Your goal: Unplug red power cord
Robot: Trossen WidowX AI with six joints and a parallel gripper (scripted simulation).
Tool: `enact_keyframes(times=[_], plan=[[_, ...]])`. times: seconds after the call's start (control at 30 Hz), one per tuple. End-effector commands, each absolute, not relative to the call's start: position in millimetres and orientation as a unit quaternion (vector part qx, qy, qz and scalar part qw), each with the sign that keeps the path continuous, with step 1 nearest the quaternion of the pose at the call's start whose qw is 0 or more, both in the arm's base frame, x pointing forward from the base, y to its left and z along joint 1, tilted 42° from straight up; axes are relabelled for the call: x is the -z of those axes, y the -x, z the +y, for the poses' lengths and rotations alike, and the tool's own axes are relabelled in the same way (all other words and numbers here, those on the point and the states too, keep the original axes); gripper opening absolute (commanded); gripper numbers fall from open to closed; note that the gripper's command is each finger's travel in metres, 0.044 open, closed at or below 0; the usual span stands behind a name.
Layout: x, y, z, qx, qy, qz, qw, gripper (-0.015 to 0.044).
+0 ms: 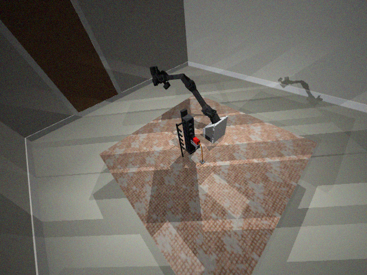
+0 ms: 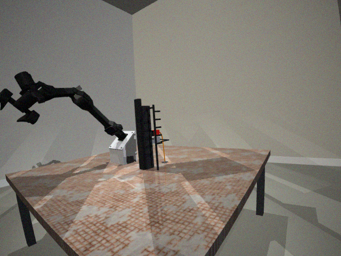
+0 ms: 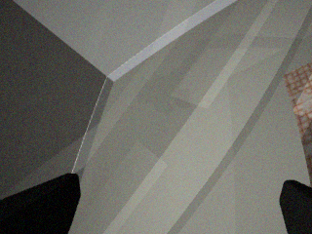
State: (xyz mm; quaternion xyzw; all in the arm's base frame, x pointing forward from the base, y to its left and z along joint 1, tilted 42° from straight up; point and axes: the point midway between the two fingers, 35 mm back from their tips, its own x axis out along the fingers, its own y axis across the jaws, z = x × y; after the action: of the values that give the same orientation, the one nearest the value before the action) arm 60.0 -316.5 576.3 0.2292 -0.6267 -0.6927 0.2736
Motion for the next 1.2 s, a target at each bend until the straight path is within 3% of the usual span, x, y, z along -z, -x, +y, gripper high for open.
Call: enact_keyframes(times=[0.0, 0.27, 0.73, 1.17], plan=[[-576, -61, -317, 0.693, -0.23, -0.624, 0.277, 0.0374], [-555, -133, -321, 0.723, -0.25, -0.503, 0.403, 0.0164], [-477, -297, -297, 0.716, -0.198, -0.203, 0.638, 0.016], [-373, -428, -192, 0.577, -0.053, 0.09, 0.81, 0.016]])
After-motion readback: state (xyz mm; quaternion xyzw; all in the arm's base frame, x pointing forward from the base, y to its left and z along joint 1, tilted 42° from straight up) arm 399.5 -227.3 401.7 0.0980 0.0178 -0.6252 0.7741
